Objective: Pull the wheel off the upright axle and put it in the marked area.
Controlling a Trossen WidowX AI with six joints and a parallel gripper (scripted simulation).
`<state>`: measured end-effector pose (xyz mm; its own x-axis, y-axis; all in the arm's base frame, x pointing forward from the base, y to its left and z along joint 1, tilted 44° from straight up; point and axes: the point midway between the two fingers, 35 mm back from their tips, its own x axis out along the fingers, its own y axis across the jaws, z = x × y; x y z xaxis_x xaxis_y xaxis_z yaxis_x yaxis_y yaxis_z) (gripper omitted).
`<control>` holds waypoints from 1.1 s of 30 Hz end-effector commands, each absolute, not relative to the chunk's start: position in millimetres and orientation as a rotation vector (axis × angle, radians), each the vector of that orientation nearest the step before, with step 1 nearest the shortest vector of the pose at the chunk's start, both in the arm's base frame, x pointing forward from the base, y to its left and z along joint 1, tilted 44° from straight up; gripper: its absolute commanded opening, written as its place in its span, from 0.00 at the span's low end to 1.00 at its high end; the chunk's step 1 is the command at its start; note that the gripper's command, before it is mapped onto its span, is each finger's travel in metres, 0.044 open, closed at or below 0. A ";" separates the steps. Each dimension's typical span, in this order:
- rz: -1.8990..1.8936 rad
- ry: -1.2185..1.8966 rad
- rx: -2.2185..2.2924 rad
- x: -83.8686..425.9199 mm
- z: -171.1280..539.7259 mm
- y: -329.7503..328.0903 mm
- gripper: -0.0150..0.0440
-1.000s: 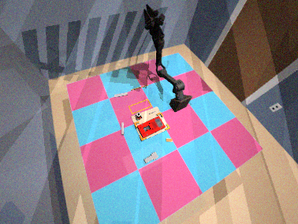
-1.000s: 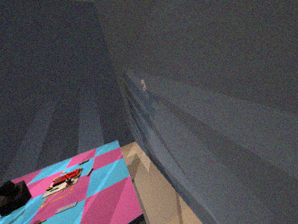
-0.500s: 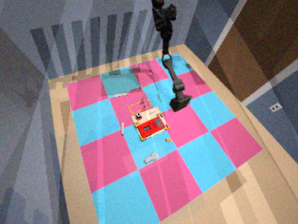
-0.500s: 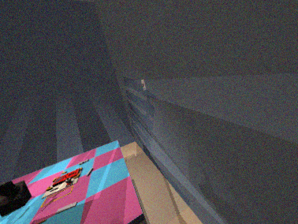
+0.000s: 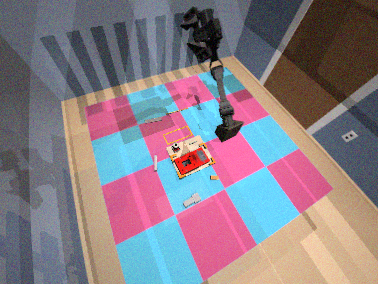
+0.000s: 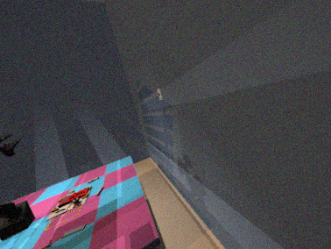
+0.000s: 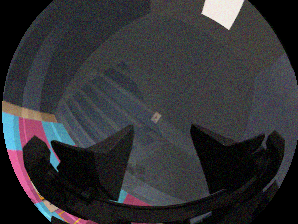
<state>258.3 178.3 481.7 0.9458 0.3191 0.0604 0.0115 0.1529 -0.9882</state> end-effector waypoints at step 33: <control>-0.308 1.209 -0.691 396.4 141.0 -8.1 0.76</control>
